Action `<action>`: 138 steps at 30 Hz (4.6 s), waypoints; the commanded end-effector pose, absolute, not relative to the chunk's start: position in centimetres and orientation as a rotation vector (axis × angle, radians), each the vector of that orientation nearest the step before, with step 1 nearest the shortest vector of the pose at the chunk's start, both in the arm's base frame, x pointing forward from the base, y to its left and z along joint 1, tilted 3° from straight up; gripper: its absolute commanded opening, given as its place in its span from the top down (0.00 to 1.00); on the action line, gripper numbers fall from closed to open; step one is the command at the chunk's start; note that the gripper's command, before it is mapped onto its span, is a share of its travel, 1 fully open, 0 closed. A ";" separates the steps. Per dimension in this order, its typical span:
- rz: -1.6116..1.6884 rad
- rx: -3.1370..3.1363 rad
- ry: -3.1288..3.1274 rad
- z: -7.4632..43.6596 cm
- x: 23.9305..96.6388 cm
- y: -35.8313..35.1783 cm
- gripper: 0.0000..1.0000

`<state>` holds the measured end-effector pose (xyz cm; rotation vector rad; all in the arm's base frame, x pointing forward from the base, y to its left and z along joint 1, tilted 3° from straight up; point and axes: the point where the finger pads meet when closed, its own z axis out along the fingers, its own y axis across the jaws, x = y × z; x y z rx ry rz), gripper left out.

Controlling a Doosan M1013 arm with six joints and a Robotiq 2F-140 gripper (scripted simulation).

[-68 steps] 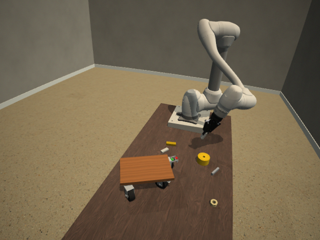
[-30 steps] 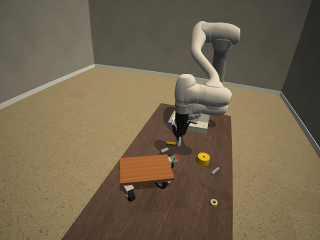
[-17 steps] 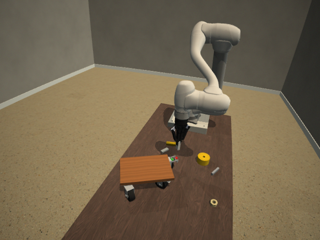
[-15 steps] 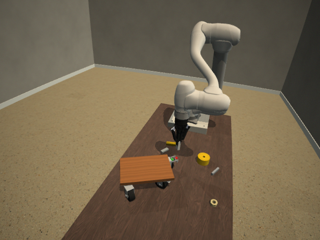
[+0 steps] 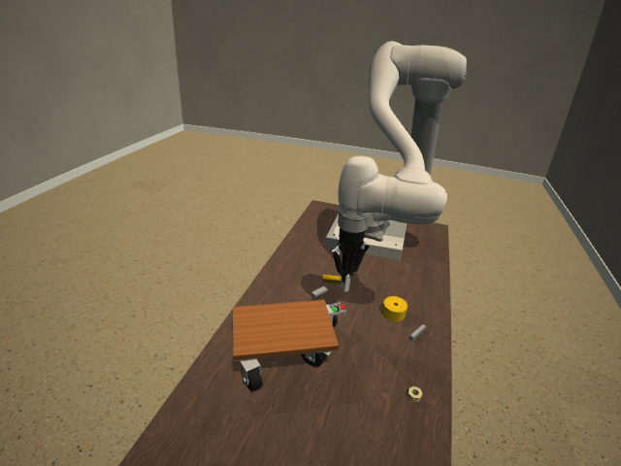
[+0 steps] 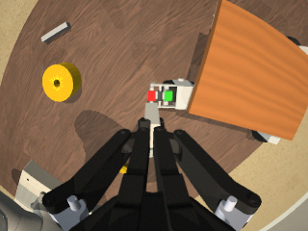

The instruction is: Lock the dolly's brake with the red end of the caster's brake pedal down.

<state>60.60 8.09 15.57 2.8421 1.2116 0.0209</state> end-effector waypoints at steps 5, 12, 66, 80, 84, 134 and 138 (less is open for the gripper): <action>0.021 2.842 1.212 15.6 60.6 8.1 1.00; 0.021 2.842 1.212 15.6 60.6 8.1 1.00; 0.021 2.842 1.211 8.5 60.9 7.8 1.00; 0.021 2.842 1.211 8.4 61.0 7.8 1.00; 0.021 2.842 1.211 8.4 61.0 7.8 1.00; 0.021 2.842 1.211 7.8 61.0 7.8 1.00; 0.021 2.842 1.211 7.7 61.0 7.8 1.00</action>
